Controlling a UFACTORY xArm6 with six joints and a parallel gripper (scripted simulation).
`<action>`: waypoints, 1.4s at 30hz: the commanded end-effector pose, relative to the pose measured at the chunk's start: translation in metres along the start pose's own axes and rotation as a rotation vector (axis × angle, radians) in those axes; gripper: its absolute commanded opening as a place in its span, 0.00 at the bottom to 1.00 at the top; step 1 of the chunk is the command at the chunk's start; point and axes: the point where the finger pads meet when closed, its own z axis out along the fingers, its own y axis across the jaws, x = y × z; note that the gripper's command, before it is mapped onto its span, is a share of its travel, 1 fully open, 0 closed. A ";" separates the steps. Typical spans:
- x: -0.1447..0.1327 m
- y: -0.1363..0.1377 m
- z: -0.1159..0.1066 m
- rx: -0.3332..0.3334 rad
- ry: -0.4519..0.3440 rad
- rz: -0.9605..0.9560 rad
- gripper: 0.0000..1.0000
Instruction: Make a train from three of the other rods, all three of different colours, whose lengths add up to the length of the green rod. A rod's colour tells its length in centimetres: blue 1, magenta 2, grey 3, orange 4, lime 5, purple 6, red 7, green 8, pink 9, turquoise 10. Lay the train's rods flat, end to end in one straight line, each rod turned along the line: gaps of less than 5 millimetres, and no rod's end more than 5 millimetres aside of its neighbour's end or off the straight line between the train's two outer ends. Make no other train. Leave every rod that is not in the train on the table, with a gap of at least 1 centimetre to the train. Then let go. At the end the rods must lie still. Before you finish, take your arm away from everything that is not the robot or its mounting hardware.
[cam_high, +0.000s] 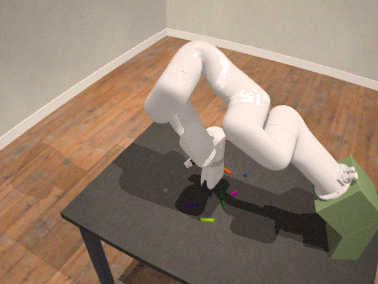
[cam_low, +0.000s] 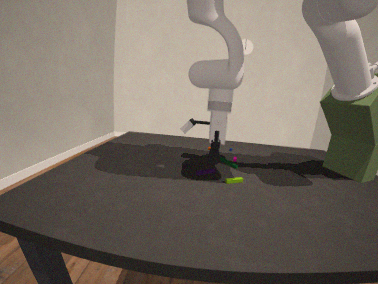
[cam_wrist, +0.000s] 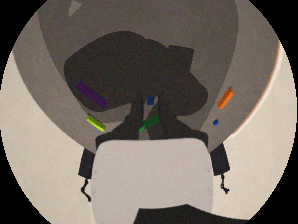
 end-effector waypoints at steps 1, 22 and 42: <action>0.001 0.000 0.000 0.000 0.001 0.000 0.24; 0.001 0.000 0.000 0.000 0.001 0.000 0.04; 0.001 0.000 0.000 0.000 0.001 0.000 0.04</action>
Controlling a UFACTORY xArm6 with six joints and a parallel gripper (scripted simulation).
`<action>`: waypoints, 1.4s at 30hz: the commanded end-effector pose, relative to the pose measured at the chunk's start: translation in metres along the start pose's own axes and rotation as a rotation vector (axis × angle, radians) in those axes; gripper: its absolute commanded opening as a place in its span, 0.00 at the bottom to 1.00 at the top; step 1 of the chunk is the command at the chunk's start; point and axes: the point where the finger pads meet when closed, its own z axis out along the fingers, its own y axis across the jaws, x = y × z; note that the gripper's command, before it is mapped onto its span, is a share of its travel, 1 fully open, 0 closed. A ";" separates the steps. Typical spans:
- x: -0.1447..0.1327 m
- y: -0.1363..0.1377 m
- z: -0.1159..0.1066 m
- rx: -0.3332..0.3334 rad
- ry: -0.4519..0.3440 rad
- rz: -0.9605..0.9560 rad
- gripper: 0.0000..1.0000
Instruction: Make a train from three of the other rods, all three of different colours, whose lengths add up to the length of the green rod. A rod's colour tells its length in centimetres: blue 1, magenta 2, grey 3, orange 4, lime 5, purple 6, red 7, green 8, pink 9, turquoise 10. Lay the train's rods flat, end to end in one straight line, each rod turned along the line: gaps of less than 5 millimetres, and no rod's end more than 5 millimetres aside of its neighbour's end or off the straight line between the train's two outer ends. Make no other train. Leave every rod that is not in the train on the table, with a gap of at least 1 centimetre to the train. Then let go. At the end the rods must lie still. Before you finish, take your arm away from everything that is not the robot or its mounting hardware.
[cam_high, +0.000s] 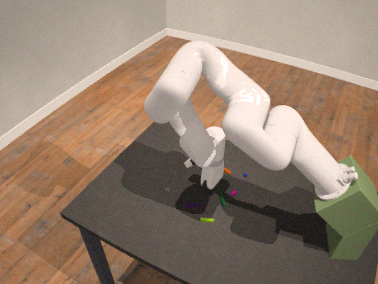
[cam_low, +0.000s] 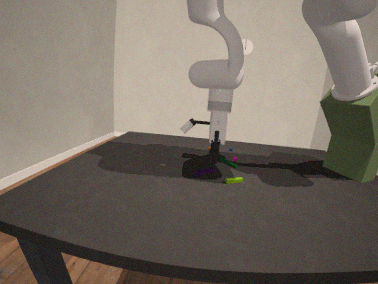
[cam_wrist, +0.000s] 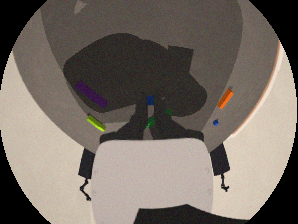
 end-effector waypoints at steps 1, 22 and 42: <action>0.001 0.000 0.000 0.000 0.001 0.000 0.04; 0.001 0.000 -0.051 0.000 0.001 0.000 0.04; 0.001 0.000 -0.100 0.000 0.001 0.000 0.04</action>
